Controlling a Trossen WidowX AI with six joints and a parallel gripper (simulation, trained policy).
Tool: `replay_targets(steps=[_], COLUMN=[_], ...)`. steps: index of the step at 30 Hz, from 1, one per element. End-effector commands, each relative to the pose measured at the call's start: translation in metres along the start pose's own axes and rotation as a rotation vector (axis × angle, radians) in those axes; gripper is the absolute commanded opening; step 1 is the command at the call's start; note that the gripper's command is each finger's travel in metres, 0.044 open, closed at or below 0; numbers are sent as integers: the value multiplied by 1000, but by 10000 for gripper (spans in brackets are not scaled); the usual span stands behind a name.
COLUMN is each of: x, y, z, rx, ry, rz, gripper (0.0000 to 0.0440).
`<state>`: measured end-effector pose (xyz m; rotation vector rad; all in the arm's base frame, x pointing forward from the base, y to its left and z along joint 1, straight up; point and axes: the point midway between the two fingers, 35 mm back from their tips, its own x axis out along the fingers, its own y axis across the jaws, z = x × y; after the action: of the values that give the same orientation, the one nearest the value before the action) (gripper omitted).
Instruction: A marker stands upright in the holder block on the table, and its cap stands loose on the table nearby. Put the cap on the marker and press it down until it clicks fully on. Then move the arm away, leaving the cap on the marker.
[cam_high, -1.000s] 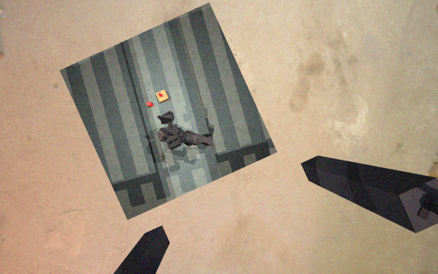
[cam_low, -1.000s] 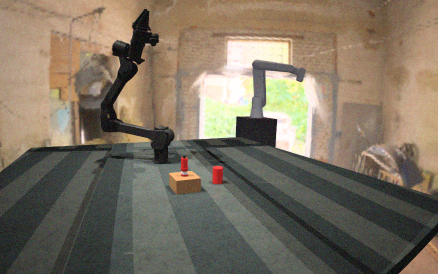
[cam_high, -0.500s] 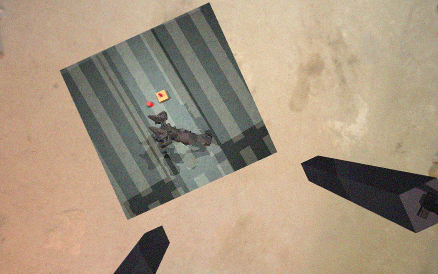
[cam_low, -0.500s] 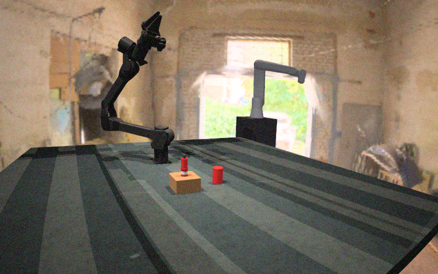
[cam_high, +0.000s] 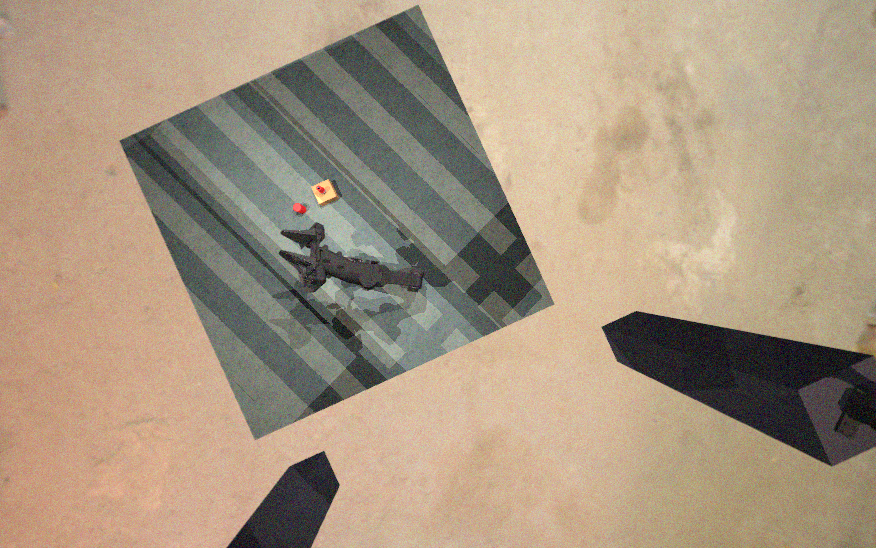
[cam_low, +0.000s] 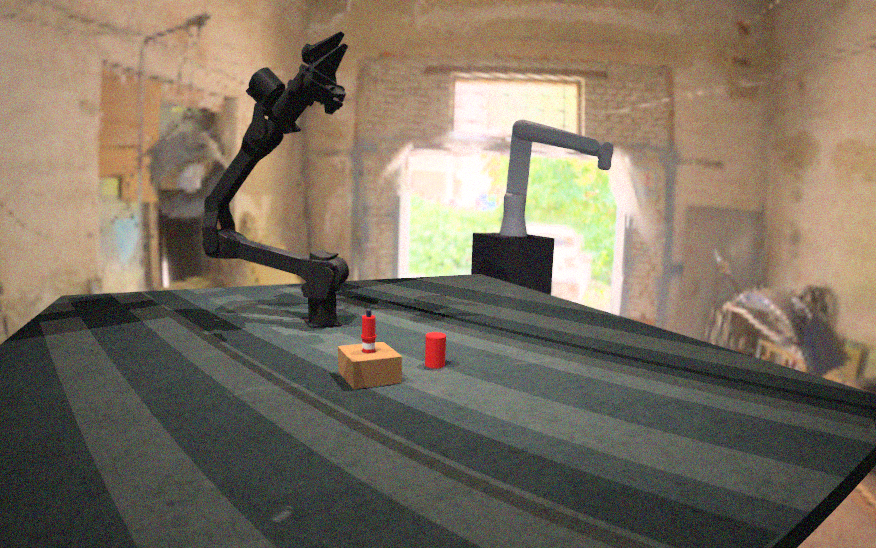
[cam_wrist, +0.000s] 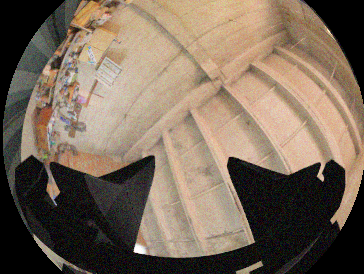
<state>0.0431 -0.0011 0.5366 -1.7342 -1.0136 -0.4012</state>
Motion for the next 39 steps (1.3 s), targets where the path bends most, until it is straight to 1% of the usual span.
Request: replay_targets(steps=[1, 19, 39], x=[2, 9, 8], y=[6, 41, 80], z=[9, 54, 98], rx=[0, -7, -14], ry=[-38, -217, -397], rz=[24, 179, 366], gripper=[308, 313, 317])
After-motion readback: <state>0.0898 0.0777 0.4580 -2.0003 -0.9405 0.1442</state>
